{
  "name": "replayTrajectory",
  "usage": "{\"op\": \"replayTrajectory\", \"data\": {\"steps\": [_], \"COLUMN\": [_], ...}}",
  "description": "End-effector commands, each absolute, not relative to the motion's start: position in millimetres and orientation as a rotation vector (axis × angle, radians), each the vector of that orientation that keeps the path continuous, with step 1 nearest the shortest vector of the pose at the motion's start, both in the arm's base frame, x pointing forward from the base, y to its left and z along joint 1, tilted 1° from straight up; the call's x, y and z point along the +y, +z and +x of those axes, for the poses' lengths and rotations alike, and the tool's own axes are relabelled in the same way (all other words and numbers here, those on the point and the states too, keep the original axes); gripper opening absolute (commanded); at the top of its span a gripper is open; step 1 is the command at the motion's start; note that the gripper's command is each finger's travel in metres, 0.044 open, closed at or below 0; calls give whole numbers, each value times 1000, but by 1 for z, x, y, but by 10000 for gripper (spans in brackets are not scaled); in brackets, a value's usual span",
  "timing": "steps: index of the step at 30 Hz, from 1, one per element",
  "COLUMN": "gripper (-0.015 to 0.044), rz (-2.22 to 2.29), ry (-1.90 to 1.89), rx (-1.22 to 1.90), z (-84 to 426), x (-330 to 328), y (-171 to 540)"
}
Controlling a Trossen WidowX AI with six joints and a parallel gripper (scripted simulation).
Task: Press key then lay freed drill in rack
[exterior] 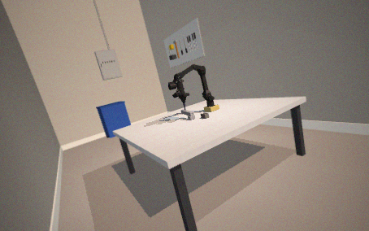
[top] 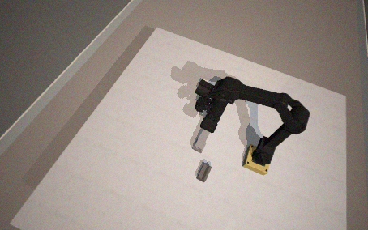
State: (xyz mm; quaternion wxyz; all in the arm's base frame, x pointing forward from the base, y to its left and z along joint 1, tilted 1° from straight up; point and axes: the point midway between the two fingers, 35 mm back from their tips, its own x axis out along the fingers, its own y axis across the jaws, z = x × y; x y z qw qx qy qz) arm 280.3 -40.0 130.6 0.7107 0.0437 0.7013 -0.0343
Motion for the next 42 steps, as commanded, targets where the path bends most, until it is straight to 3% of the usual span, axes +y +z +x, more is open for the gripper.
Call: {"op": "replayTrajectory", "data": {"steps": [1,42], "gripper": [0,0], "rz": [88,88], "ry": [-77,-77], "rx": [1559,1560], "z": [280,277], "x": [-41,-41], "y": [128,113]}}
